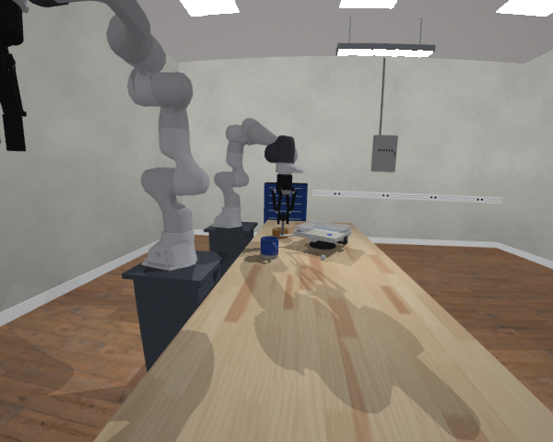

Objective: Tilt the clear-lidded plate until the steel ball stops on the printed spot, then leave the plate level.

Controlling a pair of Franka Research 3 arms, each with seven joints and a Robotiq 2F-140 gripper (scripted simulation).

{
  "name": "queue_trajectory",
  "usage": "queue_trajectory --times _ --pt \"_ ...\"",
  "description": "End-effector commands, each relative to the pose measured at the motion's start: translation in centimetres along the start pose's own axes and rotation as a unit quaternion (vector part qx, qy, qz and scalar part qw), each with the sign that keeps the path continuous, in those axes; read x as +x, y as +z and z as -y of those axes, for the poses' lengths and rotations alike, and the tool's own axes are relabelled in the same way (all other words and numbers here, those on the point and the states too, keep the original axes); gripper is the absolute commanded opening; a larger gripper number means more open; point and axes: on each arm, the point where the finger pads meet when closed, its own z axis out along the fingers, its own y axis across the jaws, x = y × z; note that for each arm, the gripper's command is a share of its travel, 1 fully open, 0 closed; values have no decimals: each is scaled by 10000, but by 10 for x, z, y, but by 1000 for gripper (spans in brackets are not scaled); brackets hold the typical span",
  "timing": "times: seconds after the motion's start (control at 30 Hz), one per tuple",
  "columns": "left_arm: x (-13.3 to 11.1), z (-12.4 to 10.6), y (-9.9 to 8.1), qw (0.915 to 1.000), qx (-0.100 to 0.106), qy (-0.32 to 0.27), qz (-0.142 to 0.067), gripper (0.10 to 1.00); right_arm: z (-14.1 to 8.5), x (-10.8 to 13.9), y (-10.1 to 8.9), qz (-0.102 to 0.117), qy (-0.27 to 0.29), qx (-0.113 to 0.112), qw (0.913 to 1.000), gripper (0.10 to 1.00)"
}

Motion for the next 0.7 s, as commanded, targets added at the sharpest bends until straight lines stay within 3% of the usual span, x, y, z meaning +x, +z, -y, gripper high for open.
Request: queue_trajectory --times 0.0,0.67 --pt "6 4 -5 10000 48 -6 -73 99 0 0 -1 0 -24 22 10000 1000" --pt "4 4 -4 10000 48 -6 -73 99 0 0 -1 0 -24 22 10000 1000"
